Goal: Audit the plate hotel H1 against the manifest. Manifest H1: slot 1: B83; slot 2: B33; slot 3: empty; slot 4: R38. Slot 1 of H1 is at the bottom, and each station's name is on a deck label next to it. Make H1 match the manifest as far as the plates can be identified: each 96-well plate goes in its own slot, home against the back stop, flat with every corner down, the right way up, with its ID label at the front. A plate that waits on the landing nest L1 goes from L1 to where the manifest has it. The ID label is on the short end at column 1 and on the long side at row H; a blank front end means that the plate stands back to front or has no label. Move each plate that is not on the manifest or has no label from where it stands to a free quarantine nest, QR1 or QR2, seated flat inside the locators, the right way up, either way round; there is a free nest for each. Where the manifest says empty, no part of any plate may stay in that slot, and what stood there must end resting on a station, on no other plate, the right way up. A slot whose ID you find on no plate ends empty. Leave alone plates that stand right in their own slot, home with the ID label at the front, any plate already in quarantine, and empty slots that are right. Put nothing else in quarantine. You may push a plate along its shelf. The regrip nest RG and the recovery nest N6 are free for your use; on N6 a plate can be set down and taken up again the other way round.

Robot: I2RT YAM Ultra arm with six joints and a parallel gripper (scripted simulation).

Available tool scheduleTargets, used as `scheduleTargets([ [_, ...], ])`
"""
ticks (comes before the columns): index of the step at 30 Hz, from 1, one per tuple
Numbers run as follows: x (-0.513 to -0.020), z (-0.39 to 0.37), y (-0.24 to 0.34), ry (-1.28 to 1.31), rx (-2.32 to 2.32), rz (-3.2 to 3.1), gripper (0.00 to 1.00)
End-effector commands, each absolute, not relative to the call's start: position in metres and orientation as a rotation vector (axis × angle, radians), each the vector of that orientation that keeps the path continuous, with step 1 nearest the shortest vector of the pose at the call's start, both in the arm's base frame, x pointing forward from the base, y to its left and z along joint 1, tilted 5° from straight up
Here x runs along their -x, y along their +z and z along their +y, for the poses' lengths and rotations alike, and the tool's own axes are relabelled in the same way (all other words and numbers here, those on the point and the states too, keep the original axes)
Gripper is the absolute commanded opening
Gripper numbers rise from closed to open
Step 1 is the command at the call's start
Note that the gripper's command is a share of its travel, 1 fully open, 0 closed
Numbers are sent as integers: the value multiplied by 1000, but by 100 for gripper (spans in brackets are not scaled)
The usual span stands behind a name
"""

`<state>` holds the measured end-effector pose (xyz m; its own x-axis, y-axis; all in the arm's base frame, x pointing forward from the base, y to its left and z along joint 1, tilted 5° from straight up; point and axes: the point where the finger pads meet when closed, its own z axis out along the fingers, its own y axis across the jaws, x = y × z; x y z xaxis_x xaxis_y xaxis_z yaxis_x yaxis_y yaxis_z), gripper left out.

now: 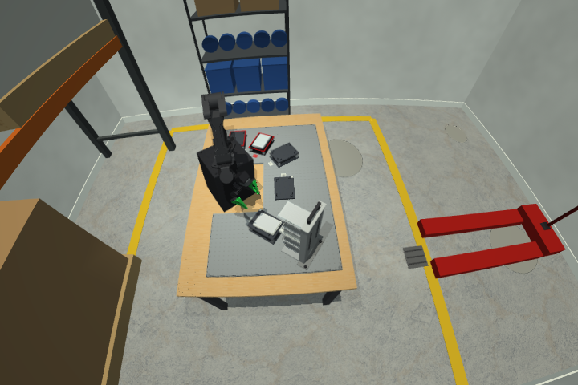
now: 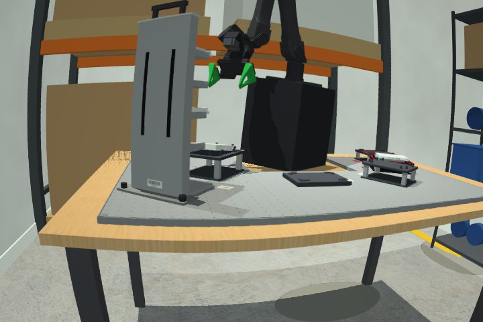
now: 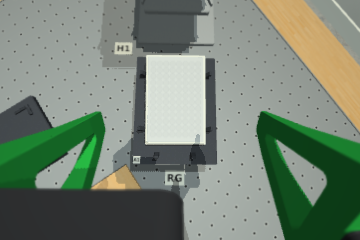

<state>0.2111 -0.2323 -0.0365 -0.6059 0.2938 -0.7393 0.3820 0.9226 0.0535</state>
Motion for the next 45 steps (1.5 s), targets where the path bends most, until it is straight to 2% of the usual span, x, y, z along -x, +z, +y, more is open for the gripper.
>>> scheduleTargets([
  [1, -223, -230, -28, -134, -391, 2290, 100],
  [45, -313, -136, -24, -44, 678, 2609, 100],
])
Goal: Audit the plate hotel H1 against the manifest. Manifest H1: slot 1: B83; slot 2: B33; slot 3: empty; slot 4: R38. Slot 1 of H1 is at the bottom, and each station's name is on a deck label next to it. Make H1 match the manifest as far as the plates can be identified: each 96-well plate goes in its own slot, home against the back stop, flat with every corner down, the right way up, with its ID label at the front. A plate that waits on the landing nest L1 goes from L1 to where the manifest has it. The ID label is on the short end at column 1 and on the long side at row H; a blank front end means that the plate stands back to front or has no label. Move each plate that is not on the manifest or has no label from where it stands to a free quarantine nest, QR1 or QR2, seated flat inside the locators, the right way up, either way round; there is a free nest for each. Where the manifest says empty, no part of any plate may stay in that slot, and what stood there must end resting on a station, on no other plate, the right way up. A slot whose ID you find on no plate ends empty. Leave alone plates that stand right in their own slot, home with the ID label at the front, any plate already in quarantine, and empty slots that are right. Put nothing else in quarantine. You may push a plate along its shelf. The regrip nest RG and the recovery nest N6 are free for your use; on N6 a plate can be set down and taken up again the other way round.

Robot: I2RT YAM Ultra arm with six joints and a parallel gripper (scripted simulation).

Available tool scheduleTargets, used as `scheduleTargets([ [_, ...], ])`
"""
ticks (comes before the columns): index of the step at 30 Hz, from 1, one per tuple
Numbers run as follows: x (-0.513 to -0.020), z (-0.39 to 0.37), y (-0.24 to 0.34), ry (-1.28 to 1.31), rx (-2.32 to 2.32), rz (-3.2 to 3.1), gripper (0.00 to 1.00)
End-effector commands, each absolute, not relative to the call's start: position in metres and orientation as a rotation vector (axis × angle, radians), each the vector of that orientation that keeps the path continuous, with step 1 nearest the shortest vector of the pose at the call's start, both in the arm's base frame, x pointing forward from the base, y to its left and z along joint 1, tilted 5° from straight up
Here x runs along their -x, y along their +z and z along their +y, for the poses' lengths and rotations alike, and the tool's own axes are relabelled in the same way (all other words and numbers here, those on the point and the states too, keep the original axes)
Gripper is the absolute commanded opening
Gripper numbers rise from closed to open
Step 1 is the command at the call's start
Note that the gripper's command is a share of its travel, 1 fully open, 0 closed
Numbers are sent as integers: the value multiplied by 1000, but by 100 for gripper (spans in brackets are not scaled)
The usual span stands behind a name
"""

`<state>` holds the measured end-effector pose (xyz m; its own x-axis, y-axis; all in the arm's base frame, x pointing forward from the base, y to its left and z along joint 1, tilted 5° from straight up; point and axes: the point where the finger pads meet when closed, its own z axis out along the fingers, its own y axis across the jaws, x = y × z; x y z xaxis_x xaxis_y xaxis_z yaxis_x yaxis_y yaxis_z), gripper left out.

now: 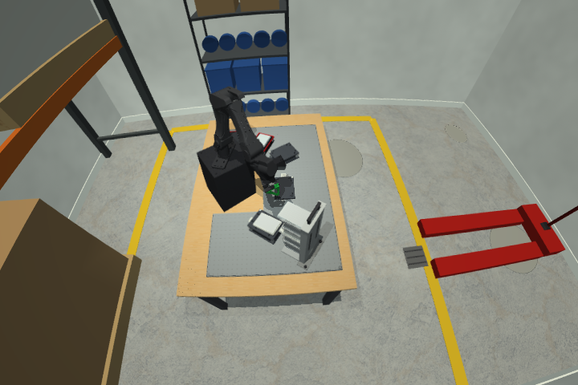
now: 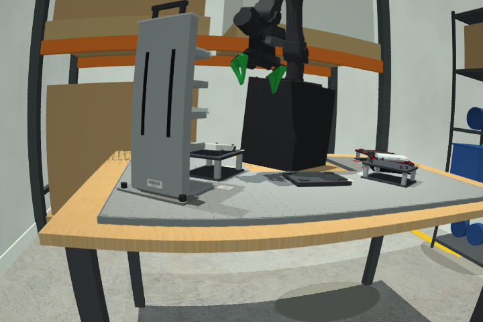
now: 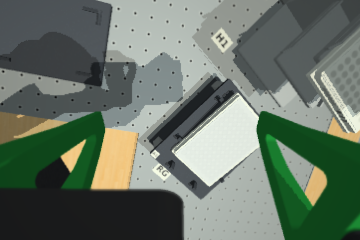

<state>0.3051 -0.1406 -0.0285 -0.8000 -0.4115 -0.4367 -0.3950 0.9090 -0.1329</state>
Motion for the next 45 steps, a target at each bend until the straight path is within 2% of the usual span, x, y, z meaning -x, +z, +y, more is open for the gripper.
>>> scheduleTargets([
  [1, -315, -133, -24, -42, 708, 2612, 100],
  [30, -328, -126, -10, -35, 1487, 2559, 100],
  [37, -324, -124, -22, 24, 1707, 2535, 100],
  [40, -309, -120, -41, 74, 1707, 2559, 100],
  [45, -316, -117, -54, 55, 1703, 2537, 100],
])
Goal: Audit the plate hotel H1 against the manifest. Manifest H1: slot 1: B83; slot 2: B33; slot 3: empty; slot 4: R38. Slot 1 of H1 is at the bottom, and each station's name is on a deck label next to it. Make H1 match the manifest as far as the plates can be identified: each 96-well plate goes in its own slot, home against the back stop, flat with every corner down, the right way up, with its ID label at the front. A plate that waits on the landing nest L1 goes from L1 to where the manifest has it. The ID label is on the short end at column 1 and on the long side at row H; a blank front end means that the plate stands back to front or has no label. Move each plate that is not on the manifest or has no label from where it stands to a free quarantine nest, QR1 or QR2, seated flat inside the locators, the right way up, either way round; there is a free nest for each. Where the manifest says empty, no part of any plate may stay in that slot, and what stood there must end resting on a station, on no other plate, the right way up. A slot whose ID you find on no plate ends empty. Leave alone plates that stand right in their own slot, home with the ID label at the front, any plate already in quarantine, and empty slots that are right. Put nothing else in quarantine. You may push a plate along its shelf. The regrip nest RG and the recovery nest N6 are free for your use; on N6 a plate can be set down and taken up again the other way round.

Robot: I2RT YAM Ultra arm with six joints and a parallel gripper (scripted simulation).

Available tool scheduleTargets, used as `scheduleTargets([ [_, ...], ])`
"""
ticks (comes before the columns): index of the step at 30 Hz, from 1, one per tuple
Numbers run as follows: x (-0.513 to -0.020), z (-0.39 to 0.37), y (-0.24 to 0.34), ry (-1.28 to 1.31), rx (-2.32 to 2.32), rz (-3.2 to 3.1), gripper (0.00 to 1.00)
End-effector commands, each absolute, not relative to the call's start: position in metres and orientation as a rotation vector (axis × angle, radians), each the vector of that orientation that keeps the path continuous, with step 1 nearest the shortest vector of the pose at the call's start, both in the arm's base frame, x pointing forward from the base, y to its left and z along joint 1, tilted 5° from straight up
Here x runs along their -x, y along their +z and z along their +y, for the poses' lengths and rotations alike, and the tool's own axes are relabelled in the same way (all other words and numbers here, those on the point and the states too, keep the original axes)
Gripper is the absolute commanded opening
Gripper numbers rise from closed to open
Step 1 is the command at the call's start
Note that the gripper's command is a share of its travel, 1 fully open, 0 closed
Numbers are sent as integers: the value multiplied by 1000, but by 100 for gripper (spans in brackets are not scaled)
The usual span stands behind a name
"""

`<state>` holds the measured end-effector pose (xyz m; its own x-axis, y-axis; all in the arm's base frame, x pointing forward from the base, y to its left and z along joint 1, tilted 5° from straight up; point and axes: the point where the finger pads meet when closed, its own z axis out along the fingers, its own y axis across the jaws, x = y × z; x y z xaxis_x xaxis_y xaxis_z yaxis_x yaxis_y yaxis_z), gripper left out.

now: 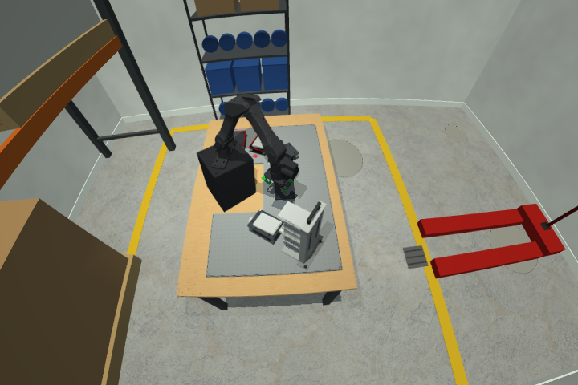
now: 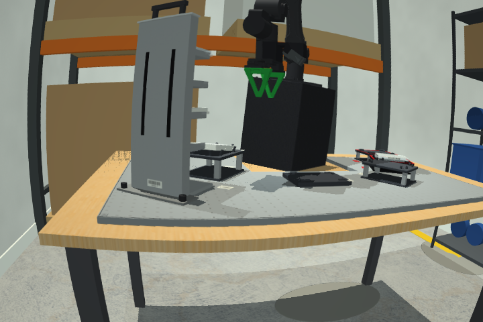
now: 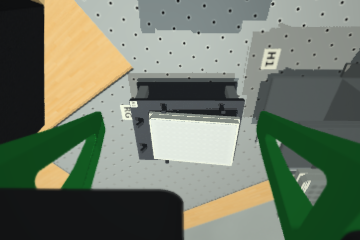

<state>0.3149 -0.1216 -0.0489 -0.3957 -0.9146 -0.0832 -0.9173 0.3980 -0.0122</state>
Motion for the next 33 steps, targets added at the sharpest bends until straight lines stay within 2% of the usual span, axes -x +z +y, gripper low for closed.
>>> scheduleTargets([
  [1, -316, -117, -54, 55, 1703, 2537, 100],
  [2, -336, -126, -39, -38, 1686, 2501, 100],
  [4, -317, -116, -64, 56, 1698, 2539, 100],
  [16, -318, -113, -103, 57, 1688, 2547, 100],
  [18, -318, -113, -103, 57, 1688, 2547, 100],
  [19, -336, -121, -97, -6, 1679, 2520, 100],
  [24, -329, -115, -119, 26, 1685, 2533, 100],
  [33, -327, -119, -114, 17, 1682, 2539, 100],
])
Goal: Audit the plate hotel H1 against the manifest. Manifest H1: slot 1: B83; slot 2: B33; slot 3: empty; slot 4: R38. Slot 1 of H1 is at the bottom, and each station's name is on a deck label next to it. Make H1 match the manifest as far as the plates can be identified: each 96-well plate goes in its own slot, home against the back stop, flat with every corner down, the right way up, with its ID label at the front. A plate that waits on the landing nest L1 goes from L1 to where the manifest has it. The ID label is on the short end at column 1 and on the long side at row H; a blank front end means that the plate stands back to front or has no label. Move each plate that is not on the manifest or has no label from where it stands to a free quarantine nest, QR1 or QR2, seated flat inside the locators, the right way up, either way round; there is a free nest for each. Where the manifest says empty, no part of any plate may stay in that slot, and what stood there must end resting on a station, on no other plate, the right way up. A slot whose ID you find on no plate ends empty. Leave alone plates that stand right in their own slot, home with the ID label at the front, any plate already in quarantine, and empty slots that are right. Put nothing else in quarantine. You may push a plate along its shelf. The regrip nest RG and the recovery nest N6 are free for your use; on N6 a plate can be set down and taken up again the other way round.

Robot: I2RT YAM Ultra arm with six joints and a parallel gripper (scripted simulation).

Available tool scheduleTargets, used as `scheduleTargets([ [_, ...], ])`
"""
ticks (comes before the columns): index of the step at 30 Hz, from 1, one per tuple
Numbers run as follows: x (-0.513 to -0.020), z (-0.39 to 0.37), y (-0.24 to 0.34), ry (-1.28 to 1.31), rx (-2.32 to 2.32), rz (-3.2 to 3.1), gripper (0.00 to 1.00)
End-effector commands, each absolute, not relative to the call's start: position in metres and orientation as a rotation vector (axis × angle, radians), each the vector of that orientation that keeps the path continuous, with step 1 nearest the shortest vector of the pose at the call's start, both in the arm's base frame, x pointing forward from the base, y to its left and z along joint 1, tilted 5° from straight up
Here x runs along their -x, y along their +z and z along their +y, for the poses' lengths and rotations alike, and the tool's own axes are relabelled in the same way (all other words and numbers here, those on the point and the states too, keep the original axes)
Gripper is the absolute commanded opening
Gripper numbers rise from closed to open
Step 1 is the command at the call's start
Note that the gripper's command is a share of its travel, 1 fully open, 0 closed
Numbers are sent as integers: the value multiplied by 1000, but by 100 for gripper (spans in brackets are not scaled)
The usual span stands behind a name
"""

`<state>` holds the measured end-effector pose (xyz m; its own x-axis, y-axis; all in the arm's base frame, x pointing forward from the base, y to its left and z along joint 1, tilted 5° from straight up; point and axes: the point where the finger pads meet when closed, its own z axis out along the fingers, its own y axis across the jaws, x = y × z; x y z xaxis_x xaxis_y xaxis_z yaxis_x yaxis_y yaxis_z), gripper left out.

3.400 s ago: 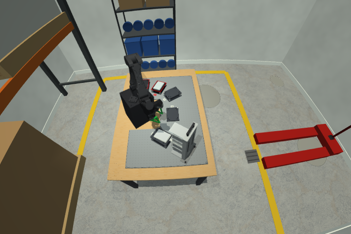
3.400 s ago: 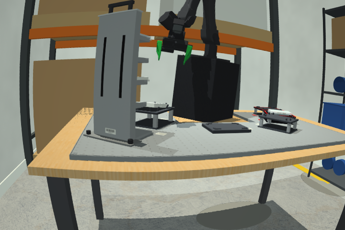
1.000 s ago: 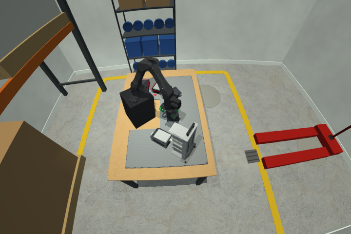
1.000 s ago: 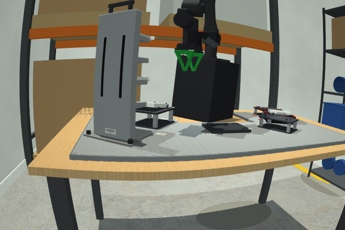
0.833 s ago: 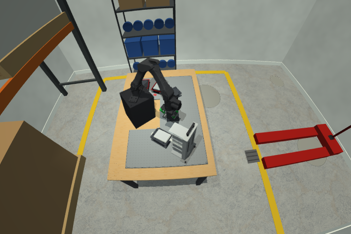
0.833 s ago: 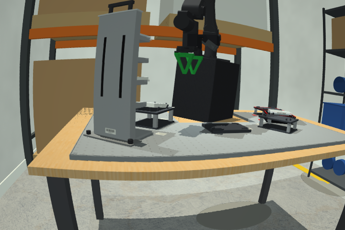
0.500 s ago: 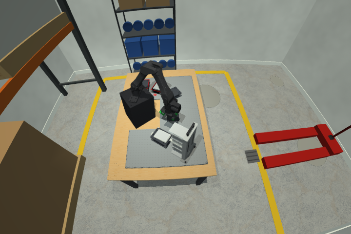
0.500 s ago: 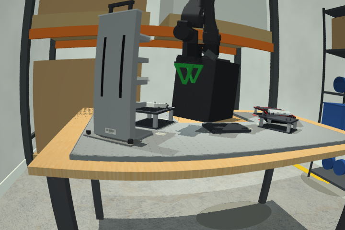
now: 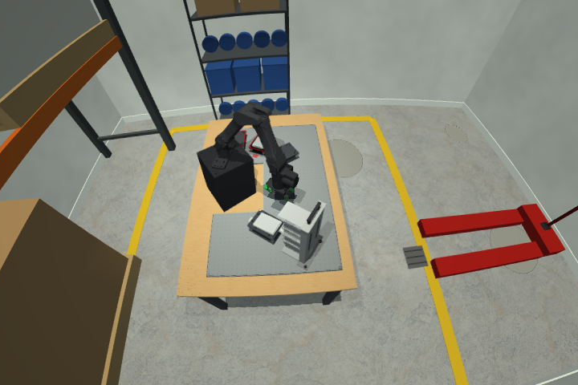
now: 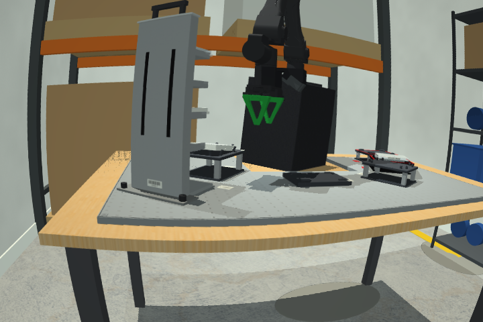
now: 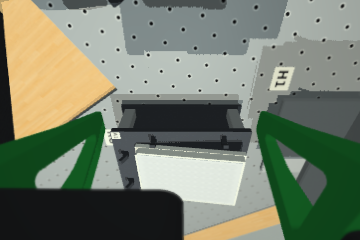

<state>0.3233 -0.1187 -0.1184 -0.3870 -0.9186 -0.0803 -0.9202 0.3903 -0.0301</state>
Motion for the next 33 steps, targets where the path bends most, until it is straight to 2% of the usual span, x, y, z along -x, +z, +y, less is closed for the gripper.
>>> scheduleTargets([
  [1, -327, -119, -114, 17, 1682, 2539, 100],
  [19, -327, -119, -114, 17, 1682, 2539, 100],
  [33, -338, -118, -140, 3, 1679, 2524, 100],
])
